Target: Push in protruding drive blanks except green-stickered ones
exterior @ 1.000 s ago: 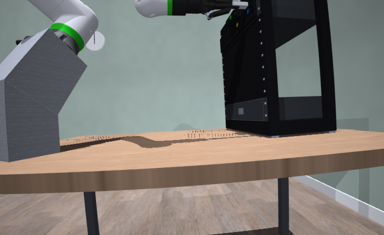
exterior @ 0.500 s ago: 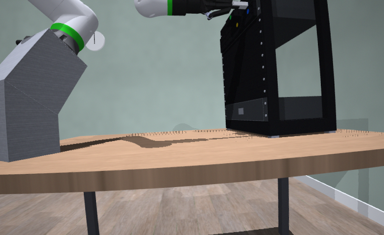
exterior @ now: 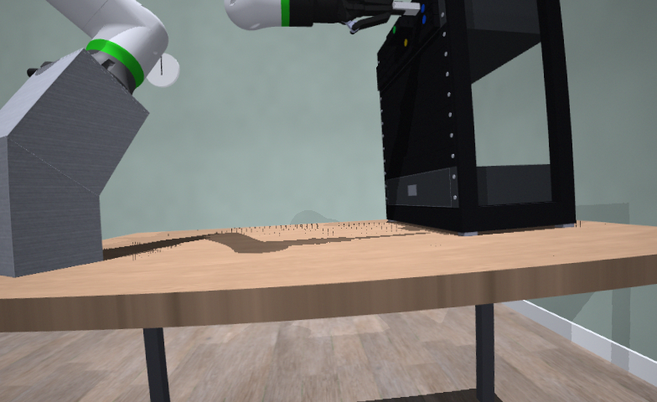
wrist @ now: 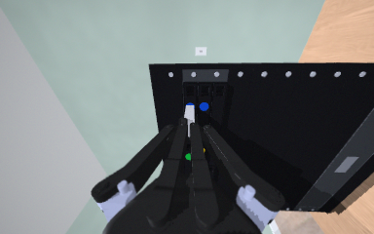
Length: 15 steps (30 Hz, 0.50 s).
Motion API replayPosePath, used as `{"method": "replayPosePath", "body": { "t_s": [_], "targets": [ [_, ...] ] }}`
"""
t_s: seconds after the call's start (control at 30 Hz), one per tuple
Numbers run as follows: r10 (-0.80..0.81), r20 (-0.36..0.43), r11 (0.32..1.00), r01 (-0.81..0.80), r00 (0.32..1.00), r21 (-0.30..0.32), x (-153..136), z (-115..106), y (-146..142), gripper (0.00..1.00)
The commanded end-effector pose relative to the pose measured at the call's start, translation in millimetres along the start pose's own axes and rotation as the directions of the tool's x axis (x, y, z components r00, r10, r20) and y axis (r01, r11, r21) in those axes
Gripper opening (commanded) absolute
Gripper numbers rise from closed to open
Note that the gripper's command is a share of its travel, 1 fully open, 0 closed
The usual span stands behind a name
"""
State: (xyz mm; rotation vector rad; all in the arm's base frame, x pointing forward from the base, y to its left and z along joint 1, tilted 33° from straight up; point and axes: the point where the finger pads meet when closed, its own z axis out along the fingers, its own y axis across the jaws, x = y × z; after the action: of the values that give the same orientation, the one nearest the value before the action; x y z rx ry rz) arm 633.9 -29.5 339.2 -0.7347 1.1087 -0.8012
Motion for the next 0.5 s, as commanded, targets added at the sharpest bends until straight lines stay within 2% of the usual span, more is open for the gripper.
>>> {"method": "replayPosePath", "body": {
  "t_s": [0.0, 0.27, 0.47],
  "targets": [
    [0.000, 0.000, 1.000, 0.000, 1.000, 0.000, 0.0, -17.6, -0.1, 0.00],
    [0.000, 0.000, 1.000, 0.000, 1.000, 0.000, 0.0, -61.0, -0.1, 0.00],
    [0.000, 0.000, 1.000, 0.000, 1.000, 0.000, 0.1, -69.8, -0.2, 0.00]
  ]
}}
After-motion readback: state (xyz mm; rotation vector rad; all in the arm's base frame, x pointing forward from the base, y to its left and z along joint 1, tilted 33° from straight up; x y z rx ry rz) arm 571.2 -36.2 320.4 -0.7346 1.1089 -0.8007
